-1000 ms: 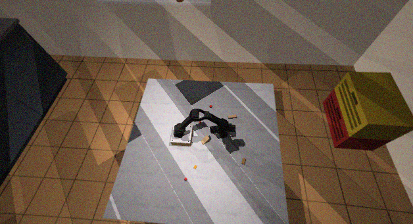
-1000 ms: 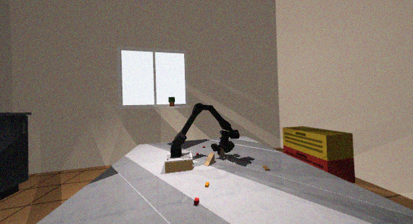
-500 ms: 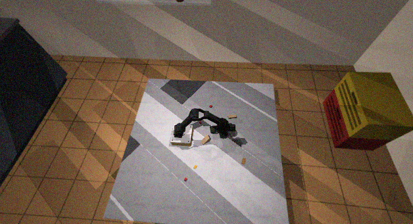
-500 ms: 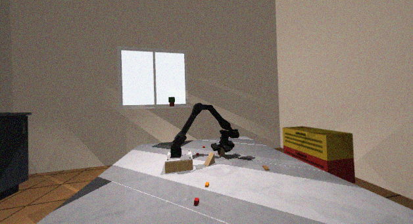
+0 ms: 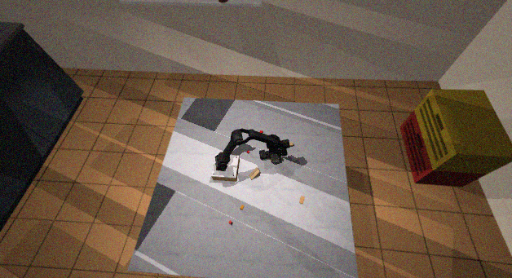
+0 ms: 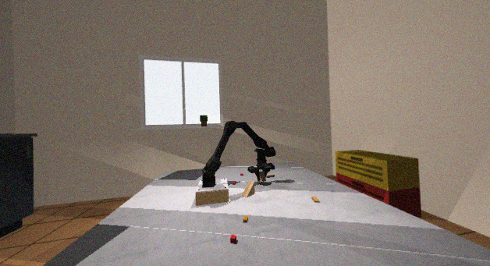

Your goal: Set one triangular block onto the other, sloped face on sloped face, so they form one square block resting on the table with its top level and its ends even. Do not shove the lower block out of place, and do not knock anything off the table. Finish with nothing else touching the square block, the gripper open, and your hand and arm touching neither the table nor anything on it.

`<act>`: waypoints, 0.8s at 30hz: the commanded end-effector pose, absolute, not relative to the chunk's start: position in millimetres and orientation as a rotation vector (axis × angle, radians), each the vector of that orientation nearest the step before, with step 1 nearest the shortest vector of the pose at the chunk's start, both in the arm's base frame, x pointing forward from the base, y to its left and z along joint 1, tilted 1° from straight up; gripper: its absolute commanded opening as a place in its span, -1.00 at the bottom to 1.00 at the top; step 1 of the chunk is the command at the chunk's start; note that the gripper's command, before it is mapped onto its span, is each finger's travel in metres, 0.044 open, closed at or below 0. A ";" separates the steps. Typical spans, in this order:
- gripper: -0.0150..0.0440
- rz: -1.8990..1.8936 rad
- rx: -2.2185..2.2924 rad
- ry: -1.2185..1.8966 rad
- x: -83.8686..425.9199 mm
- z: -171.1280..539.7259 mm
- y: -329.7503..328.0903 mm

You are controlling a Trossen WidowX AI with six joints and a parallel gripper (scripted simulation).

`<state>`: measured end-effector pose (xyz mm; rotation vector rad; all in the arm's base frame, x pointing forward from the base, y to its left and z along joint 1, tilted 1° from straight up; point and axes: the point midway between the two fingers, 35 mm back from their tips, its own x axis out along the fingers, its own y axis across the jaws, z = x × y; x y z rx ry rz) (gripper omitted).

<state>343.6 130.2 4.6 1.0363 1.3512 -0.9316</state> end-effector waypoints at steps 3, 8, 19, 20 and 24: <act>-0.49 -0.992 0.949 1.221 340.6 10.8 139.7; -0.49 -1.037 0.872 1.114 337.7 14.0 148.2; -0.49 -1.123 0.698 0.876 331.3 17.0 167.9; -0.49 -1.130 0.682 0.854 330.7 17.0 169.7; -0.49 -1.156 0.618 0.766 328.4 16.4 176.9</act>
